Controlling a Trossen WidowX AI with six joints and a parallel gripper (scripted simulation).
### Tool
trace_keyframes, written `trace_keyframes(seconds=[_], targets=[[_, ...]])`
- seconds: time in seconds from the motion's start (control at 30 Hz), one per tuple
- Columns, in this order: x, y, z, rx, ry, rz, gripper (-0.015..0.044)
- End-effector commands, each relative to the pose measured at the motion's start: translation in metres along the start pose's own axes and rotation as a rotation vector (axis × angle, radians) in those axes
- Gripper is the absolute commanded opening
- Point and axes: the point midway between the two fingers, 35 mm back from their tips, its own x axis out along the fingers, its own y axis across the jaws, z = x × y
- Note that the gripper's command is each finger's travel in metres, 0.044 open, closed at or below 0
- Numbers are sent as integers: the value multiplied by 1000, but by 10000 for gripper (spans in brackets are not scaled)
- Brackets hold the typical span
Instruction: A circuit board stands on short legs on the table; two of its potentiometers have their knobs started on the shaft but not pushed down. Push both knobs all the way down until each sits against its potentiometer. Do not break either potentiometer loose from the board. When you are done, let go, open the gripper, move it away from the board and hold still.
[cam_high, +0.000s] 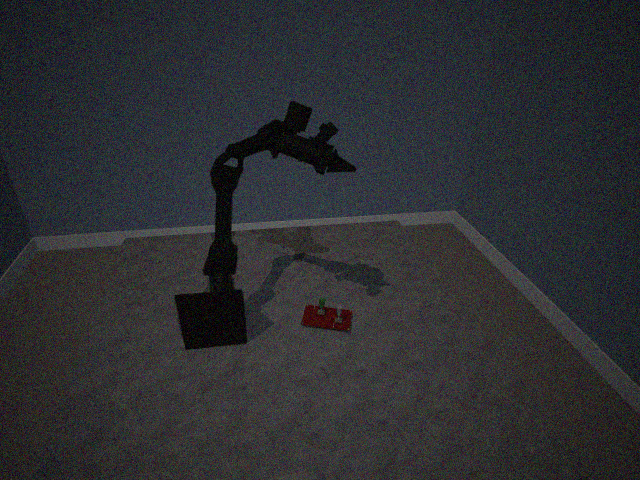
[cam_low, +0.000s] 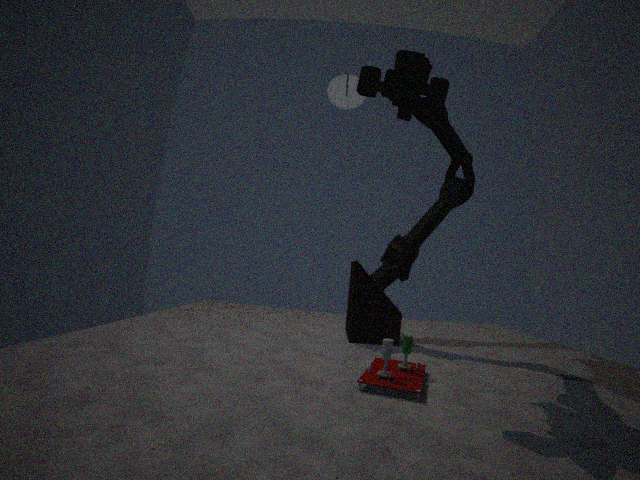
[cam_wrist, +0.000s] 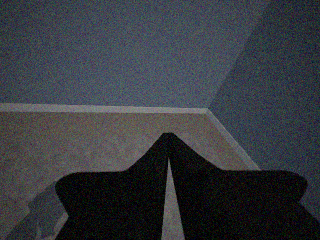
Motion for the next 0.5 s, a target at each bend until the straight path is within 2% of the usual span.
trace_keyframes(seconds=[0.0, 0.47], targets=[[28, 9, -33, 65, 106, 26, 0], [91, 55, -150, 289, 492, 88, 0]])
